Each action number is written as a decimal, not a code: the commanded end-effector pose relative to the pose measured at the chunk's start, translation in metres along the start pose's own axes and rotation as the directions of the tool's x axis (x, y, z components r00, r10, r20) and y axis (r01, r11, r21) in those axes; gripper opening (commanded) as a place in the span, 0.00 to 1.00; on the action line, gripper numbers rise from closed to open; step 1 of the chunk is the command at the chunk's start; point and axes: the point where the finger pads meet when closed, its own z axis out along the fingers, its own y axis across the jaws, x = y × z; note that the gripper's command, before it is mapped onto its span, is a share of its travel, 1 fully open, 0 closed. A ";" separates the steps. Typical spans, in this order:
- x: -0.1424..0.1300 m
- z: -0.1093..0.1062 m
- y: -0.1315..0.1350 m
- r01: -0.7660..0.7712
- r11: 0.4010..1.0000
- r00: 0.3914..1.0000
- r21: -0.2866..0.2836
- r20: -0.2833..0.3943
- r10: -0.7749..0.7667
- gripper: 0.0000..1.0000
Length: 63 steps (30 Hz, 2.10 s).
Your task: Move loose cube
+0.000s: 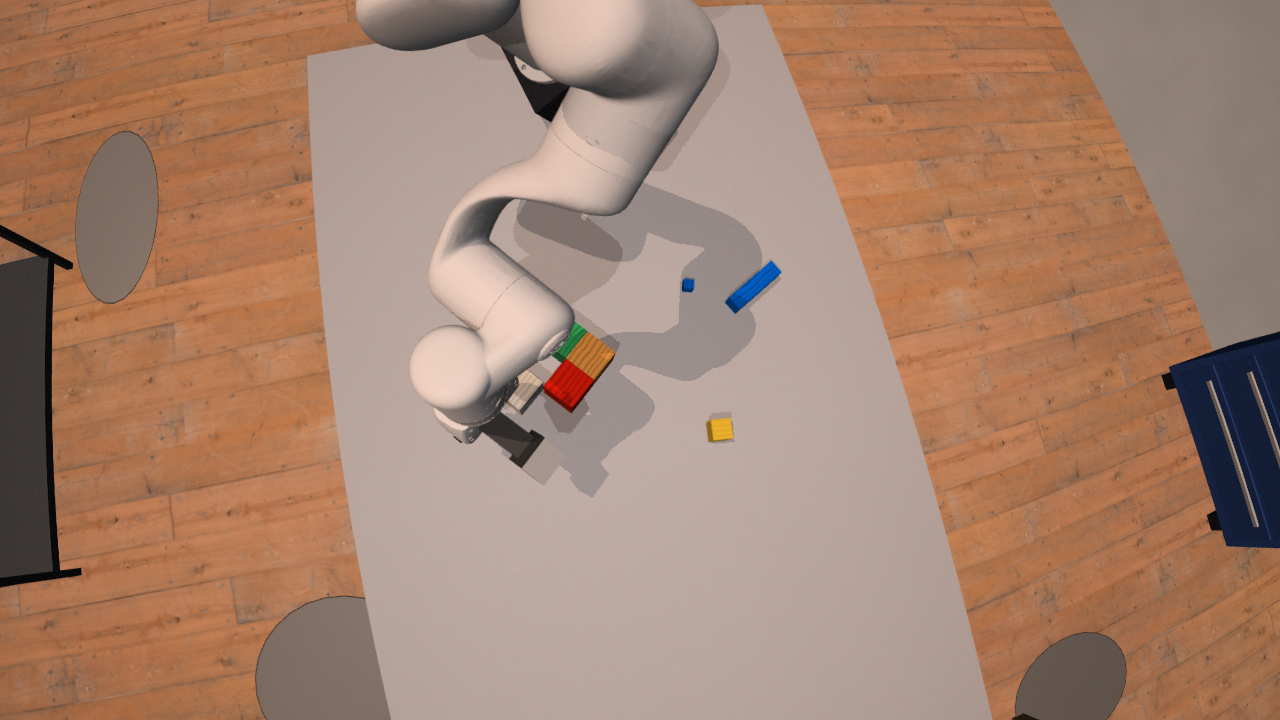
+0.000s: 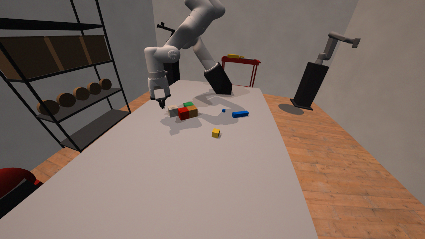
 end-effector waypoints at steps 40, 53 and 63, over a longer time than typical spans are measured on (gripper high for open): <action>0.002 0.051 0.002 0.000 1.000 1.000 -0.003 -0.003 0.000 0.00; 0.002 0.051 0.001 0.000 1.000 1.000 -0.003 -0.003 0.000 0.00; 0.002 0.051 -0.002 0.000 1.000 1.000 -0.003 -0.003 0.000 0.00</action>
